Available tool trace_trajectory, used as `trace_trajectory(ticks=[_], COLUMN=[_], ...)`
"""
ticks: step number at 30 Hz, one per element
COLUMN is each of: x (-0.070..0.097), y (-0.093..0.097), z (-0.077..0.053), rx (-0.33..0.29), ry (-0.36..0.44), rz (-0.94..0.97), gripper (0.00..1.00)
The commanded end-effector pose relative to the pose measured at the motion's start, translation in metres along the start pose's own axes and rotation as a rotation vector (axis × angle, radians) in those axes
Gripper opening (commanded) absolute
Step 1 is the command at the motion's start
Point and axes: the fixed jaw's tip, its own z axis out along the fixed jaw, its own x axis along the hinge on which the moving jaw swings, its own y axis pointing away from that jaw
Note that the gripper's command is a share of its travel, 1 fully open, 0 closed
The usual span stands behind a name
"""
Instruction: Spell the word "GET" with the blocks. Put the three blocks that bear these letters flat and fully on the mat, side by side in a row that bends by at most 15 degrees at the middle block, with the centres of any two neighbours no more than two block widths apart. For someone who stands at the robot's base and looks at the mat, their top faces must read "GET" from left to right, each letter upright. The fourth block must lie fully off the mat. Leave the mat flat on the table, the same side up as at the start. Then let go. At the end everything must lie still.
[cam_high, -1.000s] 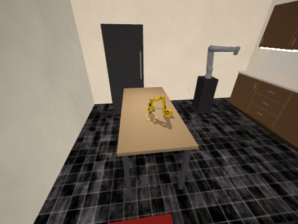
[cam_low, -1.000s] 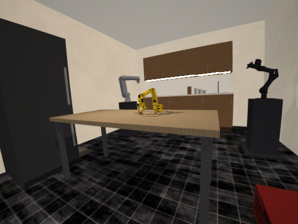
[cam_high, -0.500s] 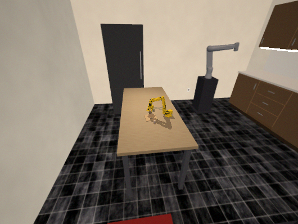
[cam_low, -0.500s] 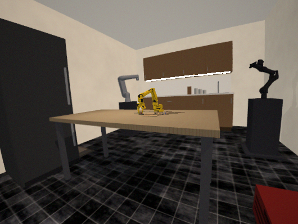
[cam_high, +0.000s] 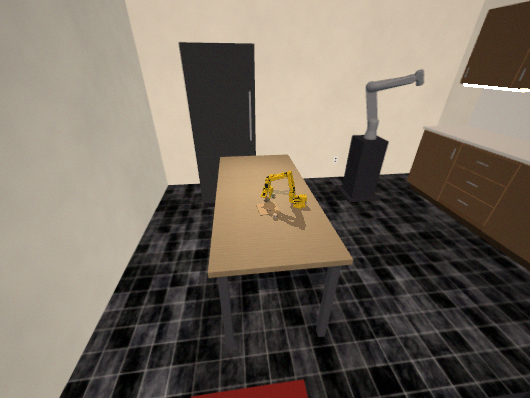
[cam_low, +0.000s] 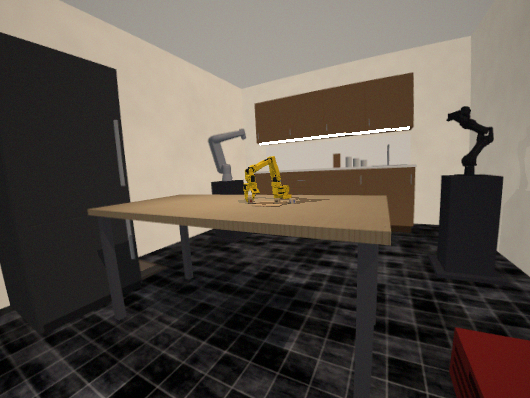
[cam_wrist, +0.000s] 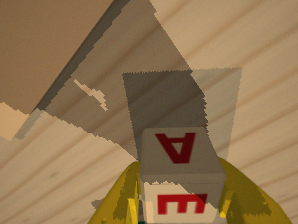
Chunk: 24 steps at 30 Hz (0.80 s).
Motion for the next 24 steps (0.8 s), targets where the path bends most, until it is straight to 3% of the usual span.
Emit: trace_trajectory(ticks=[1, 9, 24], x=[-0.001, -0.001, -0.001], y=[-0.009, -0.010, -0.008], z=[-0.011, -0.015, -0.050], rx=[0.061, 0.061, 0.061], ry=[-0.011, -0.011, -0.011], rz=[0.000, 0.000, 0.000], gripper=[0.00, 0.00, 0.00])
